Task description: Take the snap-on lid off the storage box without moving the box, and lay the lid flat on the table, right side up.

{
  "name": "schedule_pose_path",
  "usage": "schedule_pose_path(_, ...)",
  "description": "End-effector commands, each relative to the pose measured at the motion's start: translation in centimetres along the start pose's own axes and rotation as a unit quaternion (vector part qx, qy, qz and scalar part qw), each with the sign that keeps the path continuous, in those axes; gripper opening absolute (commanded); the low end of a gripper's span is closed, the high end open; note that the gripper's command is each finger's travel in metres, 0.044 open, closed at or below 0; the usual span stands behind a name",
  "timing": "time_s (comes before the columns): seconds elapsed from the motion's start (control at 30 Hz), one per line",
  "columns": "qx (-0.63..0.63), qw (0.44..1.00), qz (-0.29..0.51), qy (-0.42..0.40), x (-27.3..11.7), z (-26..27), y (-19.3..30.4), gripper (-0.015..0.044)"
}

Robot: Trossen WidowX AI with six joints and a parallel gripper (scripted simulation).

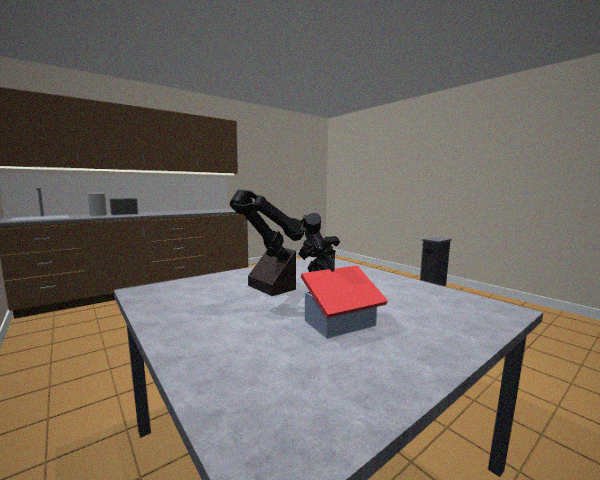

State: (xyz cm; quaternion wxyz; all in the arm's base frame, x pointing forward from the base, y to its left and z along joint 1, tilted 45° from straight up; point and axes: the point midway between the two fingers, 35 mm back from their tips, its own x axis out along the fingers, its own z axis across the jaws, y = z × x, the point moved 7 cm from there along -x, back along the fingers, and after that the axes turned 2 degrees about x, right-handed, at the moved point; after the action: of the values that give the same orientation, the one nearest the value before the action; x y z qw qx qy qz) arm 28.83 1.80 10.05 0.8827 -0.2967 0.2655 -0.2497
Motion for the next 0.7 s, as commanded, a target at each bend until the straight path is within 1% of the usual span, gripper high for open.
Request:
schedule_pose_path(0.0, 0.005, 1.000, 0.000, -0.006, -0.2, 1.0, 0.0, 0.0000)
schedule_pose_path(0.67, 0.006, 1.000, 0.000, -0.006, -0.6, 4.1, 0.1, 0.0000)
